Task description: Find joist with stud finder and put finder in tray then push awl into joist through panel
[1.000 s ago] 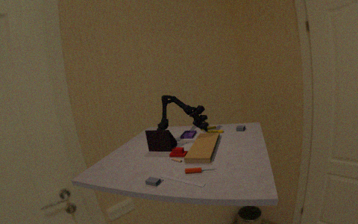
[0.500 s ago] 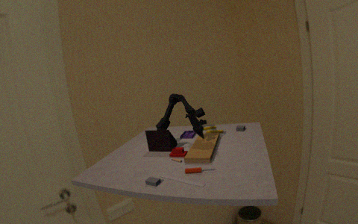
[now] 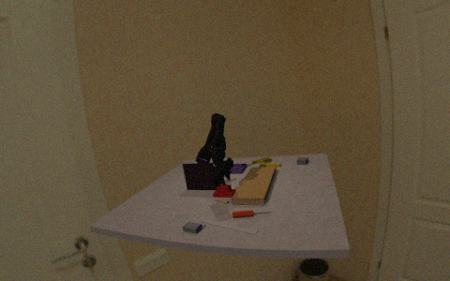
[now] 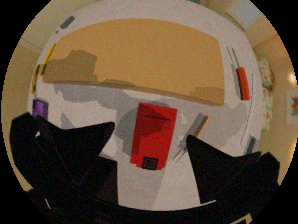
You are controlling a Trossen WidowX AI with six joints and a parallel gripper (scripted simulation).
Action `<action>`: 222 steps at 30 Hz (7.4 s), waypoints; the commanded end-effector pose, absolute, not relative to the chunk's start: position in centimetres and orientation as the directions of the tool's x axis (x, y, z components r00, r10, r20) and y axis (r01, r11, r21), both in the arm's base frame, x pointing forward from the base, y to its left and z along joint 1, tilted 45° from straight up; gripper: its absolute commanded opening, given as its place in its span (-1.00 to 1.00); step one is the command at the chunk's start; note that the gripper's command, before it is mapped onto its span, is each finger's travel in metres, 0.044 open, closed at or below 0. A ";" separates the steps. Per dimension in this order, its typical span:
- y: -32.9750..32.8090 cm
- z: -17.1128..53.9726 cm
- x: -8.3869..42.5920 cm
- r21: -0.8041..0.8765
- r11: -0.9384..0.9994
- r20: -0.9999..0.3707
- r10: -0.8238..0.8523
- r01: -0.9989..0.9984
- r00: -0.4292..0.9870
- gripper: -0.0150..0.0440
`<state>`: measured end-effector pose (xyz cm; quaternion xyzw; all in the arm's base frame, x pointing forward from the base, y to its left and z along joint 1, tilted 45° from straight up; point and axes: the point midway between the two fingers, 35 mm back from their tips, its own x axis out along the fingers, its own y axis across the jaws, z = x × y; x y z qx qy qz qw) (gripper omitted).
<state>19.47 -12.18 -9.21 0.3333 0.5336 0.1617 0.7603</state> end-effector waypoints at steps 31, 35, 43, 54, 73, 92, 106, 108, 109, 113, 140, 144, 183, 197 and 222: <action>-10.5 -12.2 18.3 0.696 0.709 -0.689 0.617 0.111 0.380 1.00; -10.0 -12.6 18.3 0.697 0.709 -0.689 0.618 0.111 0.380 1.00; -9.1 -13.4 18.4 0.698 0.708 -0.688 0.619 0.110 0.380 1.00; -8.9 -13.6 18.4 0.698 0.708 -0.687 0.619 0.110 0.380 0.55; -8.9 -13.6 18.4 0.698 0.708 -0.687 0.619 0.110 0.380 0.12; -14.8 -8.1 17.7 0.694 0.711 -0.692 0.615 0.113 0.378 -0.49; -17.1 -6.5 18.2 0.693 0.712 -0.692 0.615 0.112 0.378 -0.49; -17.6 -6.6 18.8 0.692 0.713 -0.693 0.614 0.112 0.378 -0.49; -17.9 -6.7 19.2 0.692 0.713 -0.693 0.613 0.112 0.378 -0.49; -18.9 -7.0 20.4 0.691 0.714 -0.694 0.612 0.112 0.379 -0.49; -23.8 -8.8 29.6 0.690 0.717 -0.692 0.611 0.104 0.384 -0.49; -24.2 -9.1 31.0 0.691 0.716 -0.691 0.612 0.102 0.385 -0.49; -20.8 -13.5 33.4 0.694 0.713 -0.687 0.615 0.098 0.387 -0.49; -19.5 -14.8 33.6 0.695 0.713 -0.686 0.616 0.097 0.388 -0.49; -14.0 -10.1 34.4 0.699 0.708 -0.683 0.620 0.098 0.387 -0.49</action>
